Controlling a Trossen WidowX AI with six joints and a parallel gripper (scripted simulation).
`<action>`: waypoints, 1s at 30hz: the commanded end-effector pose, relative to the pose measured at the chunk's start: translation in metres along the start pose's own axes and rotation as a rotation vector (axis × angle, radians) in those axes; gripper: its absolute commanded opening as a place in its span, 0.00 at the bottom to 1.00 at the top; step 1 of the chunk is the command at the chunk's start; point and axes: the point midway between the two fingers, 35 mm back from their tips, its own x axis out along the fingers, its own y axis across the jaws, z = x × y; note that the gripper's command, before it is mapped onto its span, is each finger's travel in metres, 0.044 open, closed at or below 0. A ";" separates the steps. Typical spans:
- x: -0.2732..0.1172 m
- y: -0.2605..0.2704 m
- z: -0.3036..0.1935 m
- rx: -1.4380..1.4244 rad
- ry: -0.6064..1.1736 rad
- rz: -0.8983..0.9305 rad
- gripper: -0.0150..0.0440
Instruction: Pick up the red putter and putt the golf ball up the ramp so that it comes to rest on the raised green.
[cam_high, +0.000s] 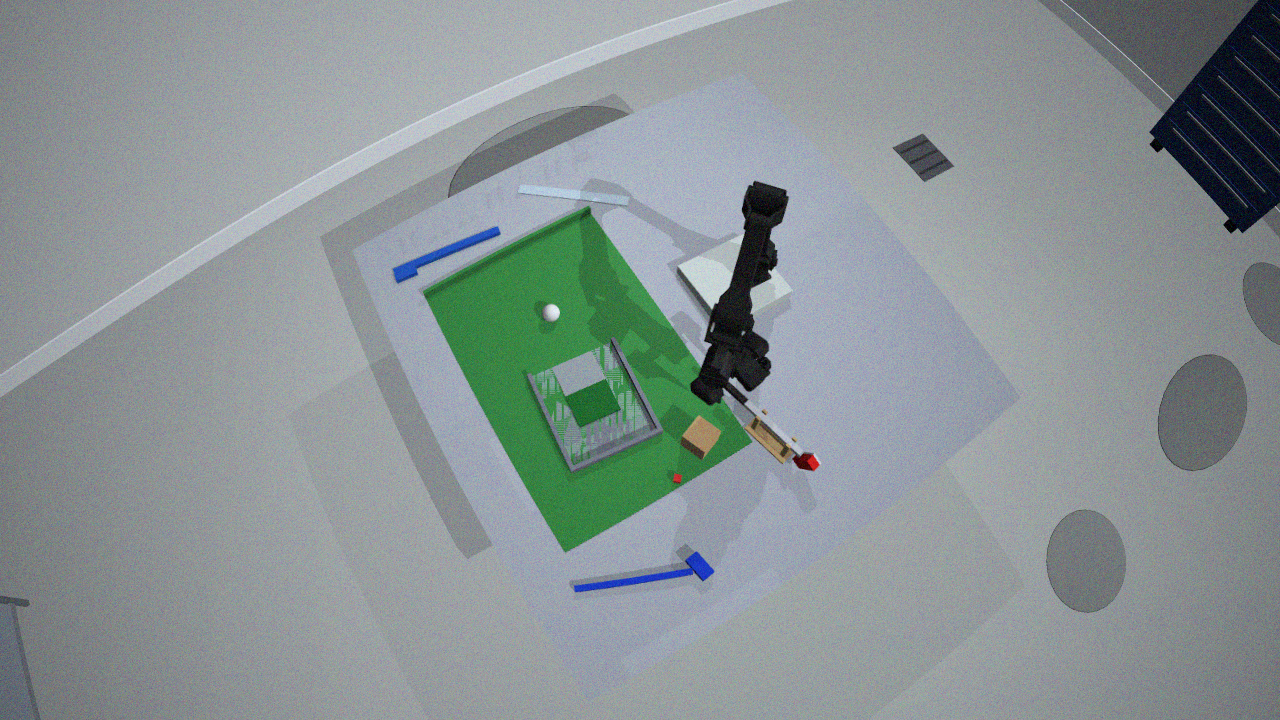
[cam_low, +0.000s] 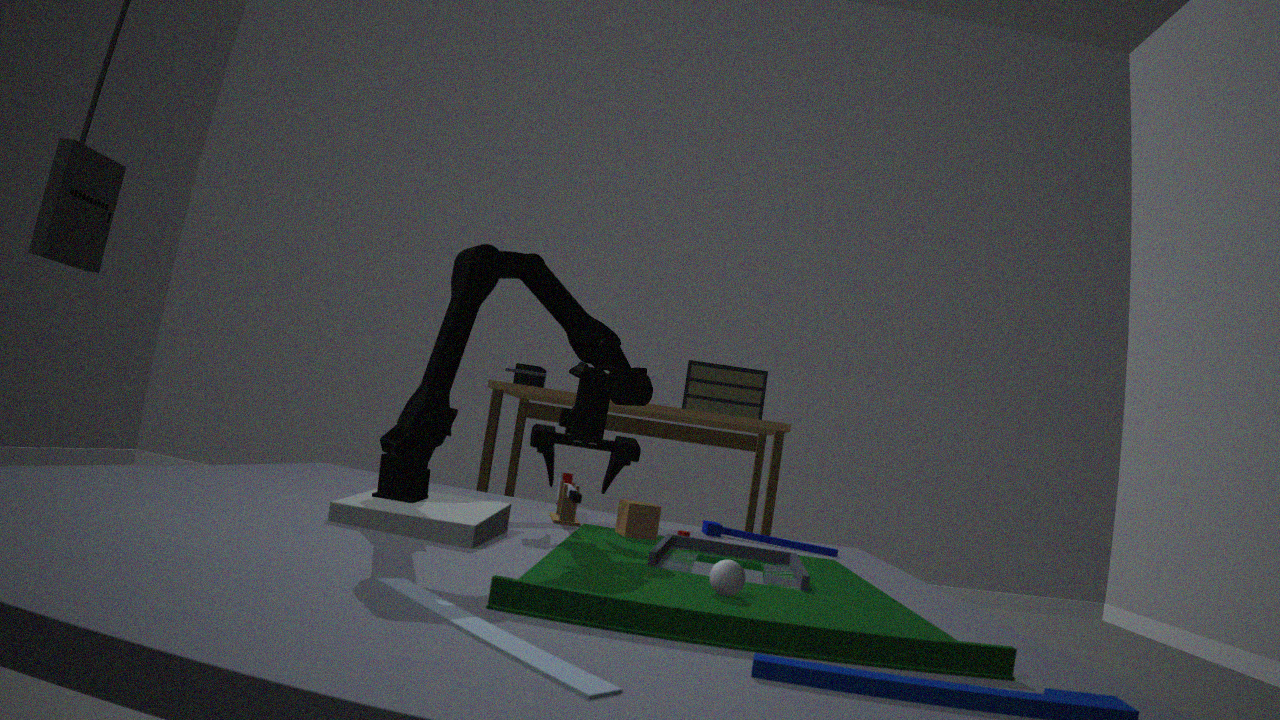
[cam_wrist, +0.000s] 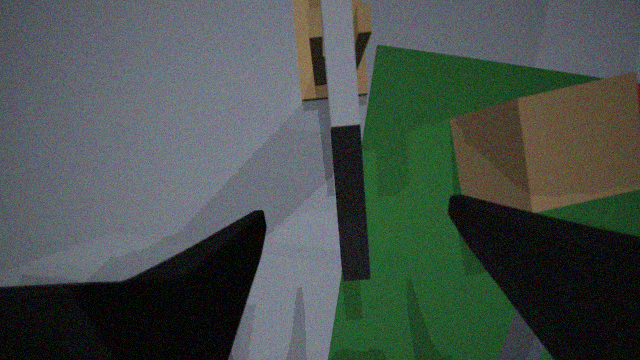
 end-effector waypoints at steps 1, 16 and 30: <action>0.016 0.001 -0.004 -0.003 -0.004 0.006 1.00; 0.033 0.001 -0.008 -0.003 -0.004 0.006 1.00; 0.041 0.001 -0.011 0.001 0.002 0.004 0.82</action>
